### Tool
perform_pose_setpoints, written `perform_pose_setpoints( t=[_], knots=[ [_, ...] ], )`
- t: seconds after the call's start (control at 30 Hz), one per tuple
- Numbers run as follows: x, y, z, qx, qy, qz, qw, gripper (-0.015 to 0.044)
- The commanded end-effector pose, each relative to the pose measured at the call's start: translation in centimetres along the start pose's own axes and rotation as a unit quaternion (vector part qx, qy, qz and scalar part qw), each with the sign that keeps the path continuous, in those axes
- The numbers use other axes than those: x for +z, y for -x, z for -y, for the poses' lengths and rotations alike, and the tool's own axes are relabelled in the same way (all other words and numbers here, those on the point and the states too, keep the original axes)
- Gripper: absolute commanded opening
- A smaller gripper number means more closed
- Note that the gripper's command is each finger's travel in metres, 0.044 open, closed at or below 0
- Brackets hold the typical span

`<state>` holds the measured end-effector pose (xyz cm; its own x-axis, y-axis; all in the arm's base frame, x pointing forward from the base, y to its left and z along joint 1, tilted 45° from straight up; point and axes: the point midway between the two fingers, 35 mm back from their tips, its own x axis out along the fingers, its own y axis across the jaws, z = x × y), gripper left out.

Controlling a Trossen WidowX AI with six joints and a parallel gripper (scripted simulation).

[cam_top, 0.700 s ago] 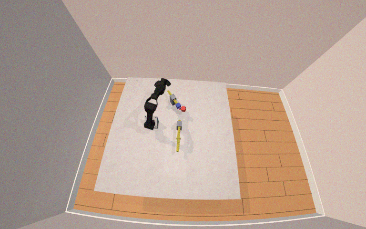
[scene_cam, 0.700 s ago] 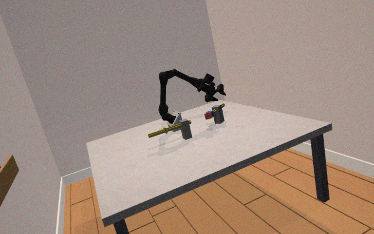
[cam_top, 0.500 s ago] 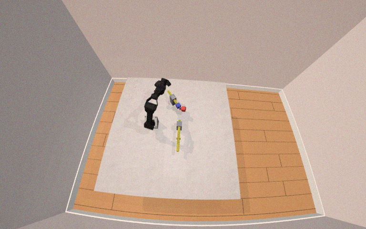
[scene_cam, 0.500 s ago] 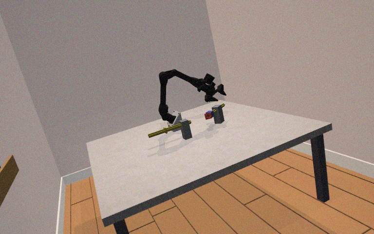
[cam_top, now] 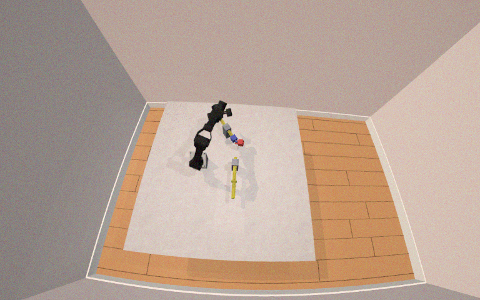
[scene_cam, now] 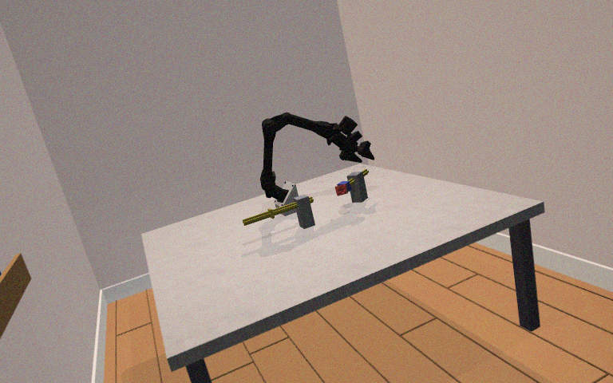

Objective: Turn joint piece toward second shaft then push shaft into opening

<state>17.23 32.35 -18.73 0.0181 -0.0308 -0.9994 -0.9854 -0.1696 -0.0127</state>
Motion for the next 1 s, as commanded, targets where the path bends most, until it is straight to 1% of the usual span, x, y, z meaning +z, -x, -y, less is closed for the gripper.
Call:
perform_pose_setpoints(
  t=[0.0, 0.23, 0.47, 0.7, 0.97],
  knots=[
    [-0.7, 0.7, 2.0, -0.014, -0.073, -0.024, 0.997, 0.0440],
    [-2.2, 1.8, 4.8, -0.035, -0.182, -0.061, 0.981, 0.0440],
    [-3.9, 3.3, 7.5, -0.062, -0.289, -0.096, 0.950, 0.0440],
    [-6.0, 5.0, 10.1, -0.094, -0.392, -0.129, 0.906, 0.0440],
    [-8.7, 7.3, 12.8, -0.137, -0.500, -0.161, 0.840, 0.0440]
  ],
)
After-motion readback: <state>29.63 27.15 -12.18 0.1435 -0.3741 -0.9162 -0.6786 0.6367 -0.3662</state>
